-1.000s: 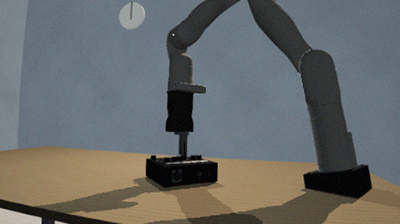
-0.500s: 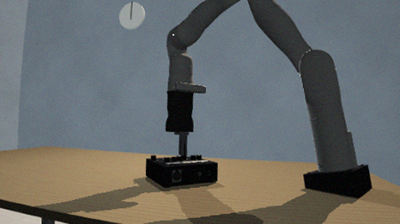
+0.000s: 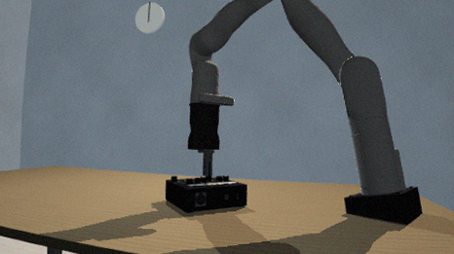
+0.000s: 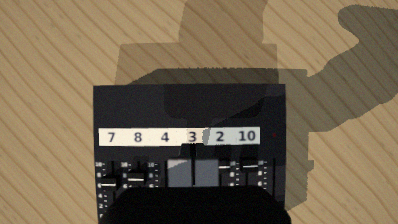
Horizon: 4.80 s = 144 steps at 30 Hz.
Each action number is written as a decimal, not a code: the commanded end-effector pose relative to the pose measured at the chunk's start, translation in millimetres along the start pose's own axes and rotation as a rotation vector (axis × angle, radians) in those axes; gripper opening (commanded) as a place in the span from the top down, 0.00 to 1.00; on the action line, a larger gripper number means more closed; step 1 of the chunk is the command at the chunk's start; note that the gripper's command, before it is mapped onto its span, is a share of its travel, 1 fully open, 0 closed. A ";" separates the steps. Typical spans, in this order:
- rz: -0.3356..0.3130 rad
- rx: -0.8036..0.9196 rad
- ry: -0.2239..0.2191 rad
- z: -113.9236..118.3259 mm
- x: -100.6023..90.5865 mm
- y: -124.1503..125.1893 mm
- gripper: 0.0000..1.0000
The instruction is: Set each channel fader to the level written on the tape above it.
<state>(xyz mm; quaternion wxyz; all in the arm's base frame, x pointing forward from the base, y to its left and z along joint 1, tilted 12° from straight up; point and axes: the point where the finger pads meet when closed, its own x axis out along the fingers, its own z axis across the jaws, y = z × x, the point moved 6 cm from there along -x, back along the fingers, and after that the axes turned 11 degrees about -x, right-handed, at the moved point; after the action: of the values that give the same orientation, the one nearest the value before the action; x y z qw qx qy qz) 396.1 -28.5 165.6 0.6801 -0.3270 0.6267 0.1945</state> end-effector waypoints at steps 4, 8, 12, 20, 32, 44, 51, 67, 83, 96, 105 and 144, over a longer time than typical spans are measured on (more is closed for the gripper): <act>-0.001 0.000 -0.001 0.6 -0.5 -0.5 1.00; -0.001 0.000 -0.001 0.6 -0.5 -0.5 1.00; -0.001 0.000 -0.001 0.6 -0.5 -0.5 1.00; -0.001 0.000 -0.001 0.6 -0.5 -0.5 1.00; -0.001 0.000 -0.001 0.6 -0.5 -0.5 1.00; -0.001 0.000 -0.001 0.6 -0.5 -0.5 1.00; -0.001 0.000 -0.001 0.6 0.9 -0.5 1.00; -0.001 0.000 -0.001 0.6 10.0 -0.5 1.00; -0.001 0.000 -0.001 0.6 11.5 -0.5 1.00; -0.001 0.000 -0.001 0.5 11.5 -1.1 1.00; -0.001 0.000 -0.001 0.1 11.4 -3.5 1.00; -0.001 0.000 -0.001 -3.3 11.4 -20.9 1.00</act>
<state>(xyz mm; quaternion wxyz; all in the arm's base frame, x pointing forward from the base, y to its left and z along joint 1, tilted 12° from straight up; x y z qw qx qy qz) 408.4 -46.2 157.8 0.6797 -0.3275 0.6266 0.1954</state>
